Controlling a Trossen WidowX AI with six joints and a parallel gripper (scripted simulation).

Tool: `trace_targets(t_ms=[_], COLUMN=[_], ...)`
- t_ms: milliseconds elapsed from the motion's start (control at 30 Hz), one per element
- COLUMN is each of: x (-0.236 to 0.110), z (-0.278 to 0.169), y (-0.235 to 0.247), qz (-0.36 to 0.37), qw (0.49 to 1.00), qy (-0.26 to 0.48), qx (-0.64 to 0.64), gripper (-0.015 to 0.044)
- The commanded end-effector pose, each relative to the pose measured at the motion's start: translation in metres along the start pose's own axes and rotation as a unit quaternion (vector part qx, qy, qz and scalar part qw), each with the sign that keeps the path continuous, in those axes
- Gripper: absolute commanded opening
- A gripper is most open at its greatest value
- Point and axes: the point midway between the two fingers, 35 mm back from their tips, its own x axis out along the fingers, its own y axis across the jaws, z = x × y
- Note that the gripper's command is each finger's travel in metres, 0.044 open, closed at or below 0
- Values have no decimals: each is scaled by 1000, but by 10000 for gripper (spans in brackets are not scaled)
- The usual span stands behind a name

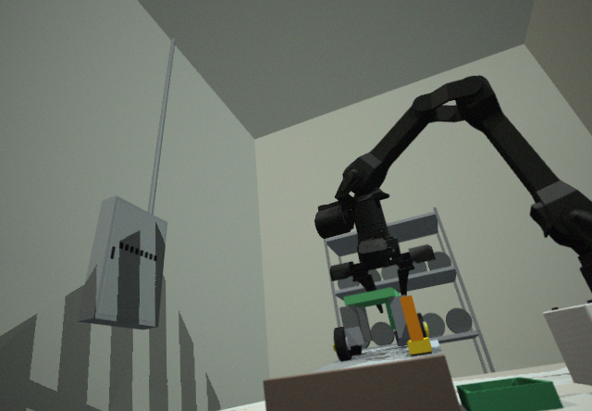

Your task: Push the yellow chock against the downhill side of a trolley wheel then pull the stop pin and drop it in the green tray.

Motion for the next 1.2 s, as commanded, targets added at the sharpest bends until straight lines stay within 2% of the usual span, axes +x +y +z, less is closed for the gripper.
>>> trace_targets(t_ms=[0, 300, 433, 733, 767, 1167], x=[7, 16, 13, 13, 13, 4], z=[0, -1, 0, 0, 0, -2], y=[2, 4, 2, 2, 2, 5], qz=[3, 3, 1, 1, 1, 3], qw=[1000, 1000, 1000, 1000, 1000, 1000], qy=[2, 2, 0, 0, 0, 2], qx=[-2, -2, 0, 0, 0, -2], gripper=[190, 190, 85, 25, 0, 0])
